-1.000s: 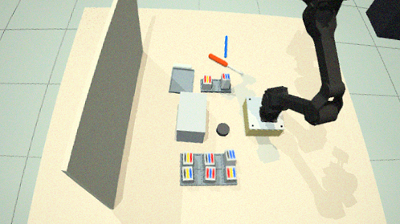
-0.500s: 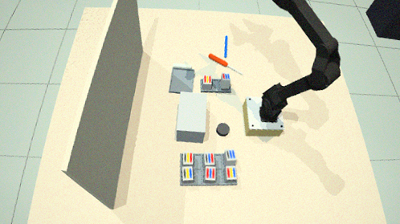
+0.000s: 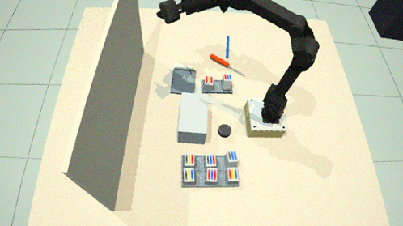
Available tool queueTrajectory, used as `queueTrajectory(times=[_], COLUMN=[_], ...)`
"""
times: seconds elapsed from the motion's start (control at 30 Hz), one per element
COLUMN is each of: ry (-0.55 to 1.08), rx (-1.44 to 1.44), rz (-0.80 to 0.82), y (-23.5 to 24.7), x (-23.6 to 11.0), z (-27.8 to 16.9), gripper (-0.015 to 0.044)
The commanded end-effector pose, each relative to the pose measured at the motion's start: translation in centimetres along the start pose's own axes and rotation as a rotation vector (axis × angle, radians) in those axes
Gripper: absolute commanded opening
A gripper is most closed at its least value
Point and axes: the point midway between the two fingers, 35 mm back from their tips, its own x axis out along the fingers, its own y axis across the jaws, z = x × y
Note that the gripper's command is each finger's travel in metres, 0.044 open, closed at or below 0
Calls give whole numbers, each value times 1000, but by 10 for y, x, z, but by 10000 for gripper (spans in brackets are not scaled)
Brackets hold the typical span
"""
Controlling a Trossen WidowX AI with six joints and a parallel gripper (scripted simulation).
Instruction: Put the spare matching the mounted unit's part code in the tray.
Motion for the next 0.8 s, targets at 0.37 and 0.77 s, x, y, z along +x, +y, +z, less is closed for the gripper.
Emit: queueTrajectory(times=[0.37,0.77], ry=[882,919], rx=[-657,-690], rz=[69,71], y=[107,110], x=[31,28], z=[-211,-220], gripper=[440,440])
